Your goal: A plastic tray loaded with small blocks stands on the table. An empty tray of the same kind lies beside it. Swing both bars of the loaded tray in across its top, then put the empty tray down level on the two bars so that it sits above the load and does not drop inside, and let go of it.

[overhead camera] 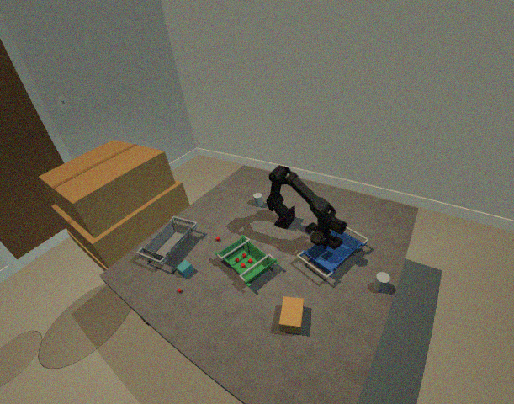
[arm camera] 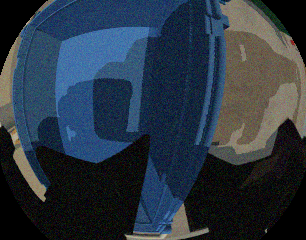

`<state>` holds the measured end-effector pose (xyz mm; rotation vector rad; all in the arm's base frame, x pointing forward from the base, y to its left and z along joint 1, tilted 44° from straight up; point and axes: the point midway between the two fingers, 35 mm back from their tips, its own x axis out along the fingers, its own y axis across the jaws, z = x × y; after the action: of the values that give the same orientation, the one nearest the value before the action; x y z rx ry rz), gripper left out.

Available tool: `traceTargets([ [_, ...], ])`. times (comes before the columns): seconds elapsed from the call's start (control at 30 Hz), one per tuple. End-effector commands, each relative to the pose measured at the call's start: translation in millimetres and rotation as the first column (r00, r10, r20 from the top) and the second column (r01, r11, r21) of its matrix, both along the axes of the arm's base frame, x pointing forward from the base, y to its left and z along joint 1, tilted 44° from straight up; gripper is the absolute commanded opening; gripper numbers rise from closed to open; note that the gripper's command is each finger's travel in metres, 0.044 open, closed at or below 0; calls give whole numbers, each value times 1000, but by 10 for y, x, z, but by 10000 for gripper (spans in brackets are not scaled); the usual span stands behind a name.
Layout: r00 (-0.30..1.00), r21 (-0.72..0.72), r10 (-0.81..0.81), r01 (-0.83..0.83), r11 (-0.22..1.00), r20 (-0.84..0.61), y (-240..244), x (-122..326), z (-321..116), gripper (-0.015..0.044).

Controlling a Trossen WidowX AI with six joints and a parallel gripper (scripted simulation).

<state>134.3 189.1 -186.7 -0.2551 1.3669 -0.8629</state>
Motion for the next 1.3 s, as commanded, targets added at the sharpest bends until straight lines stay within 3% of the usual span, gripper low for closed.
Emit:
traceTargets([
  [0.0,1000,-9,1,-1,1000,-2,-18,-1,9,55],
  [0.27,1000,-8,1,-1,1000,-2,53,8,71,1],
  [0.67,1000,-7,1,-1,1000,-3,518,29,591,0],
  [1.27,1000,-4,4,-4,1000,-3,609,53,629,0],
])
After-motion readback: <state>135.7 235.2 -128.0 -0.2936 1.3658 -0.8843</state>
